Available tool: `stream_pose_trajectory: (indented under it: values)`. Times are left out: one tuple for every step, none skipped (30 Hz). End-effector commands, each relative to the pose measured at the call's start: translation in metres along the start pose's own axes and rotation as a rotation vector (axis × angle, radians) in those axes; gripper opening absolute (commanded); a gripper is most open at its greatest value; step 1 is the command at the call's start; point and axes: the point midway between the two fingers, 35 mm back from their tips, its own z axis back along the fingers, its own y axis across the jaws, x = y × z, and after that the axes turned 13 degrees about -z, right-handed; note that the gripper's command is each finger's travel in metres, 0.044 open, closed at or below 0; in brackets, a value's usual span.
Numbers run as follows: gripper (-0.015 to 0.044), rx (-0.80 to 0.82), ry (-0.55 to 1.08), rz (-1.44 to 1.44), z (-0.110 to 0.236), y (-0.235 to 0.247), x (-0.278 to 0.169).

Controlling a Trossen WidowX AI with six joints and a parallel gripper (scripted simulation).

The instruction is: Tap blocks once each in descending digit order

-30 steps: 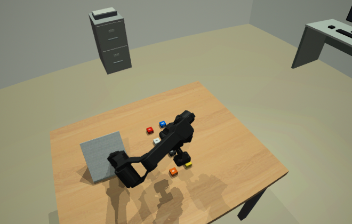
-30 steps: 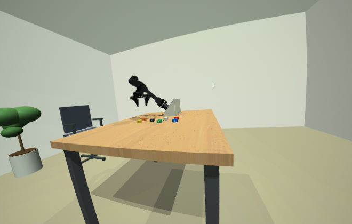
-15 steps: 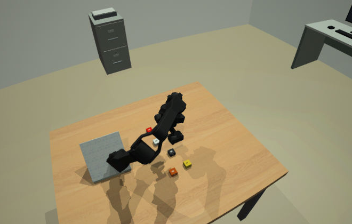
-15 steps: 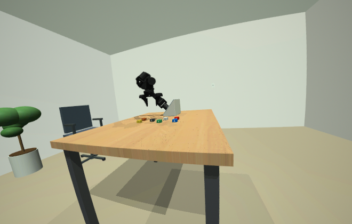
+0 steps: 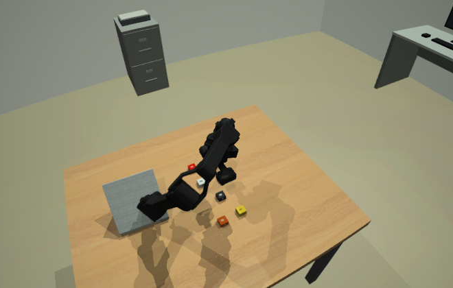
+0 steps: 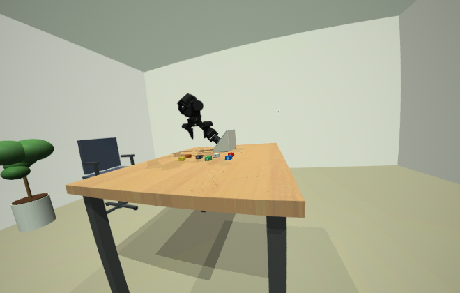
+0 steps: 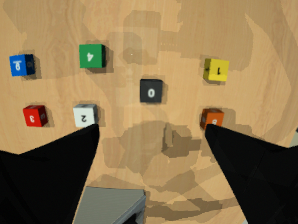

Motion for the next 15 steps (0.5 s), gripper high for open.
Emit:
stream_pose_trajectory:
  values:
    - [0.0400,0.004,0.001,-0.007,0.000,0.001,0.000]
    - [0.0400,0.004,0.001,-0.007,0.000,0.001,0.000]
    - [0.0400,0.005,0.001,-0.007,0.000,0.003,-0.001]
    - [0.0400,0.007,0.000,-0.006,0.001,0.011,-0.006]
    - [0.0400,0.011,0.000,-0.006,0.002,0.023,-0.013]
    - [0.0400,0.015,-0.001,-0.006,0.003,0.038,-0.024]
    - [0.0400,0.015,0.000,-0.006,0.003,0.052,-0.035]
    - [0.0400,0.014,0.001,-0.006,0.002,0.066,-0.048]
    - [0.0400,0.011,0.002,-0.006,0.002,0.075,-0.057]
    - [0.0400,0.009,0.002,-0.006,0.001,0.080,-0.063]
    - [0.0400,0.008,0.003,-0.006,0.001,0.082,-0.065]
    - [0.0400,0.008,0.003,-0.006,0.001,0.082,-0.065]
    - [0.0400,0.008,0.003,-0.006,0.001,0.082,-0.065]
    - [0.0400,0.008,0.003,-0.006,0.001,0.082,-0.065]
    - [0.0400,0.008,0.003,-0.006,0.001,0.082,-0.065]
